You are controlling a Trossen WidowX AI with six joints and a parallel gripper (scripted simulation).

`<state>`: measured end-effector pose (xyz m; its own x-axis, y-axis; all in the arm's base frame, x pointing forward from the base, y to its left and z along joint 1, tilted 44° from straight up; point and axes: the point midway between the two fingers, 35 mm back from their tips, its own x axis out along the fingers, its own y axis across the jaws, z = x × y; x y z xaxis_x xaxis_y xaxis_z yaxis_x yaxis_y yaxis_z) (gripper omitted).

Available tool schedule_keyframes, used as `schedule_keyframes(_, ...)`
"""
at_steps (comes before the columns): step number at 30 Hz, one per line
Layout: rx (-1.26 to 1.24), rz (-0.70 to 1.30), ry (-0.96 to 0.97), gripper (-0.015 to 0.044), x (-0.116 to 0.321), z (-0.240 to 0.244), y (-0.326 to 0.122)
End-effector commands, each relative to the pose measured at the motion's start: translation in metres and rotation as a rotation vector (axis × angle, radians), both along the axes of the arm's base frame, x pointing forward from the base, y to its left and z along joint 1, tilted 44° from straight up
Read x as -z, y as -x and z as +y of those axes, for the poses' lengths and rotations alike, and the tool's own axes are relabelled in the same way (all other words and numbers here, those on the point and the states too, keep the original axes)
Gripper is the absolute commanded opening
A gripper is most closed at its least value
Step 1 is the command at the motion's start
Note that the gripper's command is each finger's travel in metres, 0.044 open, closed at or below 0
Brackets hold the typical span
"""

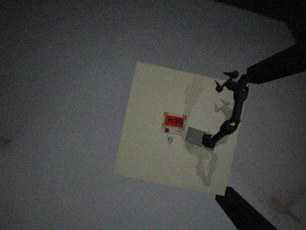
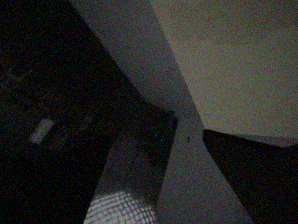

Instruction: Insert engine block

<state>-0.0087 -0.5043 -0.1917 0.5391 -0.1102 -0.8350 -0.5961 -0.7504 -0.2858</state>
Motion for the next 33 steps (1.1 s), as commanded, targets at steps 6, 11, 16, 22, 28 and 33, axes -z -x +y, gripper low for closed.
schedule_keyframes(6, -0.065, 0.002, 0.024, 0.0440, -0.007, 0.000, -0.018)
schedule_keyframes(11, -0.217, 0.005, 0.080, 0.0440, -0.025, 0.004, -0.060)
schedule_keyframes(16, -0.380, -0.002, 0.140, 0.0440, -0.045, 0.012, -0.103)
schedule_keyframes(22, -0.574, -0.015, 0.213, 0.0440, -0.068, 0.028, -0.152)
schedule_keyframes(28, -0.766, -0.036, 0.288, 0.0440, -0.091, 0.051, -0.200)
schedule_keyframes(33, -0.926, -0.058, 0.351, 0.0440, -0.110, 0.075, -0.236)
